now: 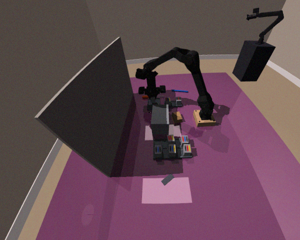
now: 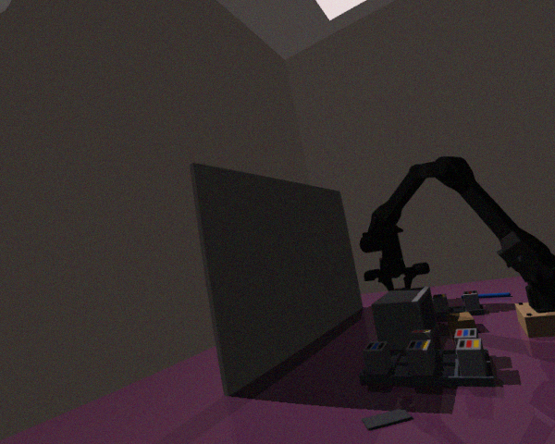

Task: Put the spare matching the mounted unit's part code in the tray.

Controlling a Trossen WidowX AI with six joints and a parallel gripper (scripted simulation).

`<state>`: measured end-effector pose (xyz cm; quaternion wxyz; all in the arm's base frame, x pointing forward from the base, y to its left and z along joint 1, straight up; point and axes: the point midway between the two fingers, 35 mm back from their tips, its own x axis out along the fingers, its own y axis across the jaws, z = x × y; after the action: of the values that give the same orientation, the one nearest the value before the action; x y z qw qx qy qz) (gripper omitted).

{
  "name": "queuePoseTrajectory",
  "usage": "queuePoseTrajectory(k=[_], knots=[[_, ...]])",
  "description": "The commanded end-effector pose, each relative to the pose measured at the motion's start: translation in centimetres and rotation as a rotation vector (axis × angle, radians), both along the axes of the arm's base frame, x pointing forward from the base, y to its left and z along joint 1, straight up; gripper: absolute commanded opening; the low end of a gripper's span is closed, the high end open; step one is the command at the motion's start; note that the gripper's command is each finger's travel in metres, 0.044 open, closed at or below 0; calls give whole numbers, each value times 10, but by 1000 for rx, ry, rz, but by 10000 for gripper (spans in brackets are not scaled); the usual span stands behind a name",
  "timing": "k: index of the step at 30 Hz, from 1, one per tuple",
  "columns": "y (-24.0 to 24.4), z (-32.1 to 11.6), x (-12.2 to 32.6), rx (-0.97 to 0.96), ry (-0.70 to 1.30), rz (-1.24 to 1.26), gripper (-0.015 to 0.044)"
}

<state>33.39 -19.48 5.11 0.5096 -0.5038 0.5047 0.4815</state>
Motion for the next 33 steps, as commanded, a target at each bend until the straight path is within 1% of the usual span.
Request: queuePoseTrajectory(k=[1, 29, 33], knots=[[1, -4, 0, 5, -2, 3, 0], [3, -24, -4, 5, -2, 3, 0], [2, -21, -4, 0, 0, 0, 105]])
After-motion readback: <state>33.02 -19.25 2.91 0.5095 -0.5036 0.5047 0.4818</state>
